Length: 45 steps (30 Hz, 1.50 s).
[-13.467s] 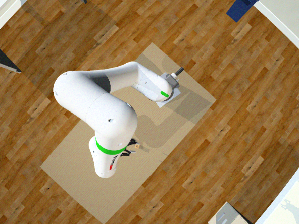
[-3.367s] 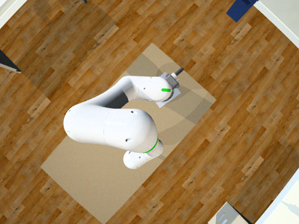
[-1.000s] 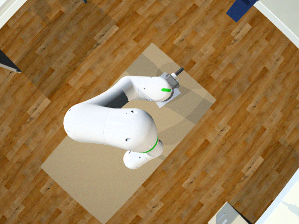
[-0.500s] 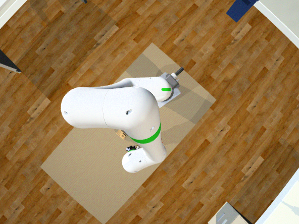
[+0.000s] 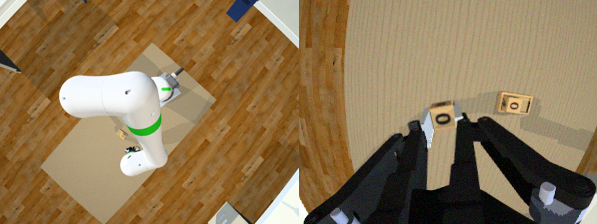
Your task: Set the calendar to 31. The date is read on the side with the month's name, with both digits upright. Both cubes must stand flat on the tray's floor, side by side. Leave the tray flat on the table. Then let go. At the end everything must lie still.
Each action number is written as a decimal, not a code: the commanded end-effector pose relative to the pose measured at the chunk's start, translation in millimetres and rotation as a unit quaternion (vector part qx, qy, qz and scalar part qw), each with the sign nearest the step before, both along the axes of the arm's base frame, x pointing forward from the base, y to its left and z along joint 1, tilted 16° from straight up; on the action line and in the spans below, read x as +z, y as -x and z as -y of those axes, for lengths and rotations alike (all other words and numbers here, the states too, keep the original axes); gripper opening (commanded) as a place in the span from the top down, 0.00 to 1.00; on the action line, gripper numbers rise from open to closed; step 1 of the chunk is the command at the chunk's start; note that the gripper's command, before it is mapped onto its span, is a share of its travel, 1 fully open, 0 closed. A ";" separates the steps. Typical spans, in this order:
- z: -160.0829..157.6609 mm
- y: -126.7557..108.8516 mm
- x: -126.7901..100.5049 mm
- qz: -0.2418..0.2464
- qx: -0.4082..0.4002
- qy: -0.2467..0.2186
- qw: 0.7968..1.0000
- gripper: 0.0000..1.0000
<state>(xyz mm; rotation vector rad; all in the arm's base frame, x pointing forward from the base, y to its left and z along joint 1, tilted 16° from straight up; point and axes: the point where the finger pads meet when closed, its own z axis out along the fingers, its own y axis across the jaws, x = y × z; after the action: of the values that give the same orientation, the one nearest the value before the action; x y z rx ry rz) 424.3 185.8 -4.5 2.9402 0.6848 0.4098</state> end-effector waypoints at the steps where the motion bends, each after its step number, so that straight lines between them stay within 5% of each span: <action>1: 0.1 -0.2 0.2 0.000 0.003 0.001 1.000 0.83; 10: 8.6 -3.1 1.3 -0.004 0.115 0.034 0.993 0.83; 27: 26.8 -8.7 3.5 -0.011 0.347 0.102 0.932 0.83; 41: 43.2 -13.1 5.4 -0.017 0.538 0.157 0.828 0.83; 45: 44.4 -13.4 5.5 -0.018 0.551 0.161 0.819 0.83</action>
<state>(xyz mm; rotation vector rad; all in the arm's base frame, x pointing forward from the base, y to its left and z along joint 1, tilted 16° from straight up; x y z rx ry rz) 437.0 143.6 0.6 1.9986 2.0689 0.2640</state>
